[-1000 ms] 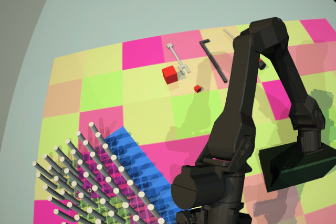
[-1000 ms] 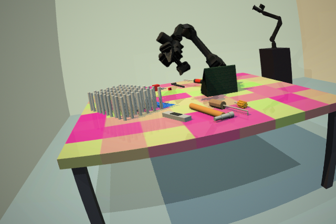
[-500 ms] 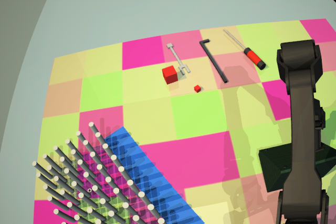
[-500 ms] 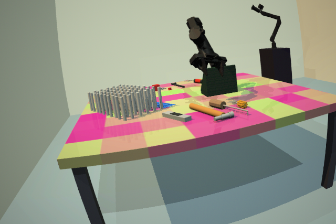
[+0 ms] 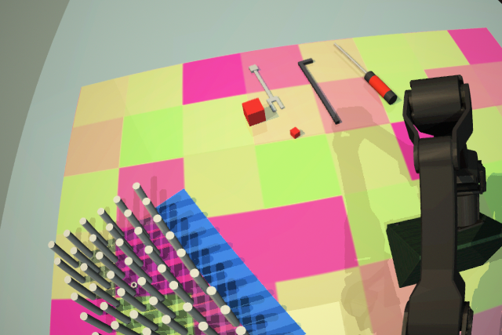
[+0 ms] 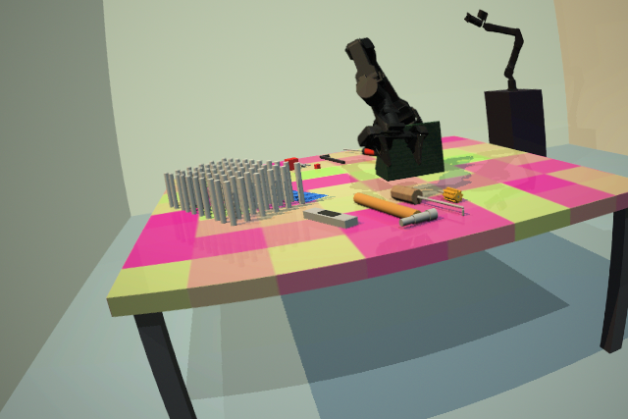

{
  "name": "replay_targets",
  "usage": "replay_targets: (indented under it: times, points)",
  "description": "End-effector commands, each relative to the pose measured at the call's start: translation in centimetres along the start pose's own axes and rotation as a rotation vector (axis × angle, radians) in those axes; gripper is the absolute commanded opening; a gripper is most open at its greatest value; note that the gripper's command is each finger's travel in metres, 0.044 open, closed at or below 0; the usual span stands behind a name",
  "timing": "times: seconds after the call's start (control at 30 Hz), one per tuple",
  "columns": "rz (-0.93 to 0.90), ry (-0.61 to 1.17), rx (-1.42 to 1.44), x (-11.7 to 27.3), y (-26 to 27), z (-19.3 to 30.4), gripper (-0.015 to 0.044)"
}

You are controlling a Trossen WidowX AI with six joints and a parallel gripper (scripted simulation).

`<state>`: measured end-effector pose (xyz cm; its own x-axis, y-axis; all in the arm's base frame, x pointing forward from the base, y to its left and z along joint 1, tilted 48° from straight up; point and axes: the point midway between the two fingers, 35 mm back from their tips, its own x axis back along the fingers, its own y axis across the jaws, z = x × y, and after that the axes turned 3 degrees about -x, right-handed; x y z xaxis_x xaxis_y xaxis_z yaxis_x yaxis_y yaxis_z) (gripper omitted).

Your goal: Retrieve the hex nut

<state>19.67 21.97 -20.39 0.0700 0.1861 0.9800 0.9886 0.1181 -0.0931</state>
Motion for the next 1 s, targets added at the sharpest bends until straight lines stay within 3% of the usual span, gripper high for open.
replay_targets:
  times: [0.0, 0.33, 0.53, 0.97]
  points:
    - [-0.002, -0.004, 0.01, -0.71, -0.31, -0.61, 0.044]
    - [-0.002, -0.005, 0.01, -0.72, -0.13, -0.63, 0.044]
    - [-0.002, -0.005, 0.01, -0.72, -0.13, -0.63, 0.0282]
    - [-0.002, -0.005, 0.01, -1.21, -0.13, -0.94, 0.028]
